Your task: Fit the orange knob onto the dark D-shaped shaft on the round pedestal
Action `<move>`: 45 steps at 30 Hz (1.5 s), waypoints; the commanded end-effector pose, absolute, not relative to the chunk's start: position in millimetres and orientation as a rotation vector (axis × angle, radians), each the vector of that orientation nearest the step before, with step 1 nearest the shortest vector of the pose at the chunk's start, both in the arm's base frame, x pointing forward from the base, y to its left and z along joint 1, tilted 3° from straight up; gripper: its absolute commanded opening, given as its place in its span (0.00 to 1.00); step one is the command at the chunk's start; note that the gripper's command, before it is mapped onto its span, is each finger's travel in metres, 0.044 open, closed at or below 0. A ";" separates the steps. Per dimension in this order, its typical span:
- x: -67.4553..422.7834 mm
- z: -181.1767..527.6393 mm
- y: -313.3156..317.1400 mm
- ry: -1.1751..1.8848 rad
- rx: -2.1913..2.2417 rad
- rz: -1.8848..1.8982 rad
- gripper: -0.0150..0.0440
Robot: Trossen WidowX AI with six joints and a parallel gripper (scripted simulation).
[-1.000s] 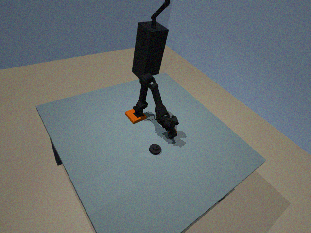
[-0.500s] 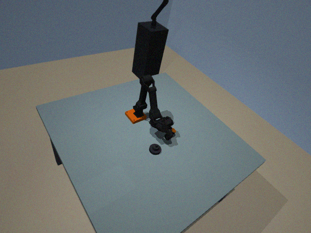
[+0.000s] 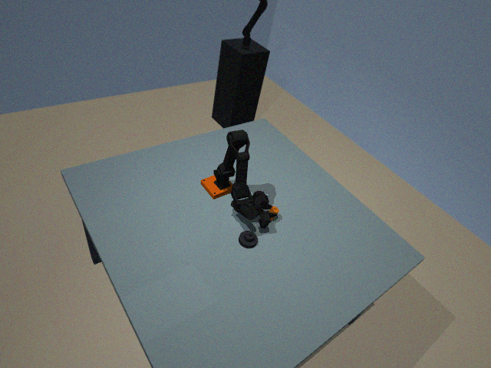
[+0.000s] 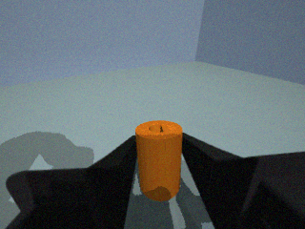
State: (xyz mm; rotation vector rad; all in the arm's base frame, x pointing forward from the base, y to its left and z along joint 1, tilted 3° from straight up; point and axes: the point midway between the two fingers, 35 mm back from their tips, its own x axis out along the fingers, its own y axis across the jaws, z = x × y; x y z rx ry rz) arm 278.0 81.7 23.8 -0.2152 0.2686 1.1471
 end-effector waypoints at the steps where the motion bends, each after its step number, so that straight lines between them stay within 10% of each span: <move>1: 274.5 20.8 79.2 0.217 -0.169 1.158 0.56; 34: 274.5 21.5 78.8 0.228 -0.173 1.158 0.69; 41: 274.5 21.5 78.8 0.228 -0.173 1.158 1.00; 45: 274.5 21.5 78.8 0.228 -0.173 1.158 1.00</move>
